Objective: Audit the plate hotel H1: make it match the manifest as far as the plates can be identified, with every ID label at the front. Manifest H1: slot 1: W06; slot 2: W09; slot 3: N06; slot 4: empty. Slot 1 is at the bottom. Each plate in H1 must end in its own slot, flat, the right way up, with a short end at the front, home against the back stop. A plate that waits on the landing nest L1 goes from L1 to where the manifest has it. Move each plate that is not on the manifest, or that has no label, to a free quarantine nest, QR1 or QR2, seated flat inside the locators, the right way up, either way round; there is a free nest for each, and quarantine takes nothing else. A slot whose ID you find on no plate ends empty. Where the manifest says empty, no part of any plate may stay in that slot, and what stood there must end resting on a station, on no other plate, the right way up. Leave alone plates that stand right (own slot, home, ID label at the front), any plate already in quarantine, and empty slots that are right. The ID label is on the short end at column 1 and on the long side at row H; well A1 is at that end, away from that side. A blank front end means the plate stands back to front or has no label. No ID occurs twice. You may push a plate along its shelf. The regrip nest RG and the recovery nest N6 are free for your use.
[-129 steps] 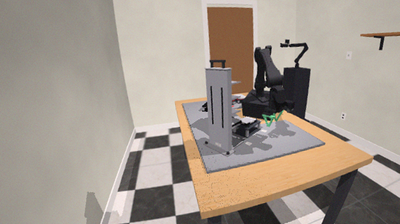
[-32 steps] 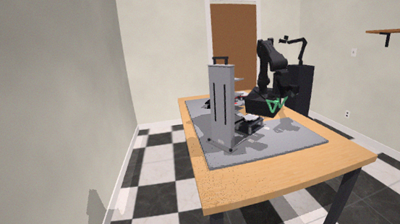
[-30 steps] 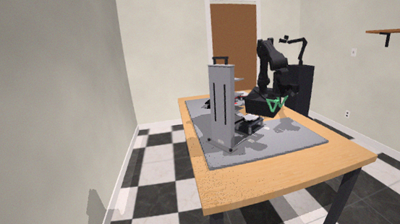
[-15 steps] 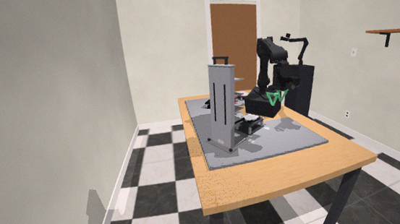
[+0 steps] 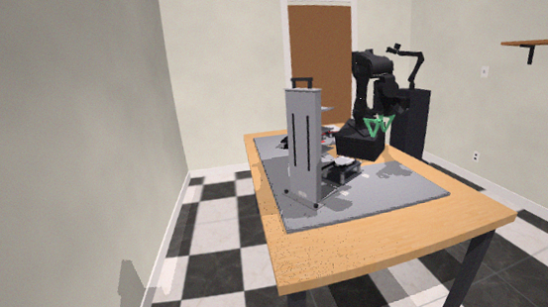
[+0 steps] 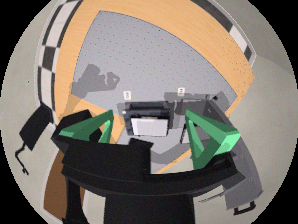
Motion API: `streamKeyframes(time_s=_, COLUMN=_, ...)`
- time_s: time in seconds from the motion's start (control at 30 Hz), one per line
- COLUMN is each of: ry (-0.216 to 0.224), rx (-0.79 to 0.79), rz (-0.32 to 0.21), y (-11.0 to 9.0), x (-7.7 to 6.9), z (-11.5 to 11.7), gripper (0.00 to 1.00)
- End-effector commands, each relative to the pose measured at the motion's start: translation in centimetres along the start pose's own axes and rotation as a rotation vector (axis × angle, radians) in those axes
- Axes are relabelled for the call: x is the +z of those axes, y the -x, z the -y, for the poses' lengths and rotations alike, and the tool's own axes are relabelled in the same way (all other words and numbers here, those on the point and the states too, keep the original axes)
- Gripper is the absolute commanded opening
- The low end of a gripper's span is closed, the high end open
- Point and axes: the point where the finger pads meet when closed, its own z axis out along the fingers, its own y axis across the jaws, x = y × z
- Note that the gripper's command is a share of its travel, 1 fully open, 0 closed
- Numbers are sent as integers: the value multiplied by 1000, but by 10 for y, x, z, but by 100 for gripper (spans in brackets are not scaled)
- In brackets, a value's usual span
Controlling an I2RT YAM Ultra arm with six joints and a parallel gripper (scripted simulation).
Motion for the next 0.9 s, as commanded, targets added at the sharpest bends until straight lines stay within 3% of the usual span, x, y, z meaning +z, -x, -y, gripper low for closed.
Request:
streamKeyframes(time_s=0.0, ry=15, rx=84, rz=-7, y=-19, x=-7, z=-5, gripper=100)
streamKeyframes(time_s=0.07, ry=-3, rx=134, rz=11, y=-21, x=-7, z=0, gripper=100)
streamKeyframes(time_s=0.87, ry=-4, rx=646, rz=9, y=-94, x=-6, z=1, gripper=100)
